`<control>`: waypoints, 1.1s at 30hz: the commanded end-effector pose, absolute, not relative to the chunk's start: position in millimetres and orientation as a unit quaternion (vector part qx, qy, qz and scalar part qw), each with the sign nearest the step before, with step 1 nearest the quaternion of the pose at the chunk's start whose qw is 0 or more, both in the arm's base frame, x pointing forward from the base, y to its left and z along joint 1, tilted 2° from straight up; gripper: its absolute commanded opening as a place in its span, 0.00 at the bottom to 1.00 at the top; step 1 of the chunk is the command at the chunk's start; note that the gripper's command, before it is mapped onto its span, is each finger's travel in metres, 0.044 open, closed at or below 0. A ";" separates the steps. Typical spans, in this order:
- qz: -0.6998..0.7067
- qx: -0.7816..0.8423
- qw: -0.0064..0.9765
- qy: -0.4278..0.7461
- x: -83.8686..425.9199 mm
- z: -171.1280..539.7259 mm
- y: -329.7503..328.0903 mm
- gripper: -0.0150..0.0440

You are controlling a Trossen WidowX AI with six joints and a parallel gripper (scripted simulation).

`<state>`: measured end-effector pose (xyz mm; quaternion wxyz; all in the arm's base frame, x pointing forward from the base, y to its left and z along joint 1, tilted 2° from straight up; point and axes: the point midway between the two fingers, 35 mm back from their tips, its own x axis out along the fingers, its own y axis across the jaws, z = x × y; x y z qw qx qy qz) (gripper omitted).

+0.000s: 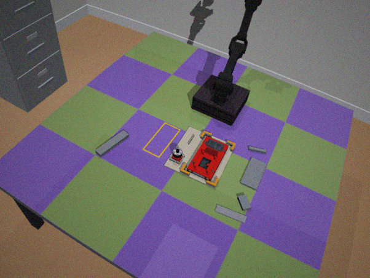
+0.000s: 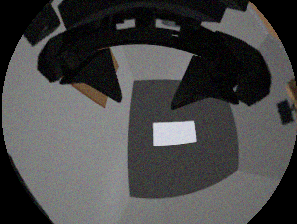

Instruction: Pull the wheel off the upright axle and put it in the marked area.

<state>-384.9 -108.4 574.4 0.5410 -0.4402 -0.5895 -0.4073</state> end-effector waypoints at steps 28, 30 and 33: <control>-0.173 -0.434 0.717 -0.518 -166.1 670.0 -41.9 0.76; -0.152 -0.427 0.733 -0.507 -148.3 672.8 -35.7 0.76; -0.110 -0.413 0.754 -0.499 -124.4 670.4 -32.2 0.76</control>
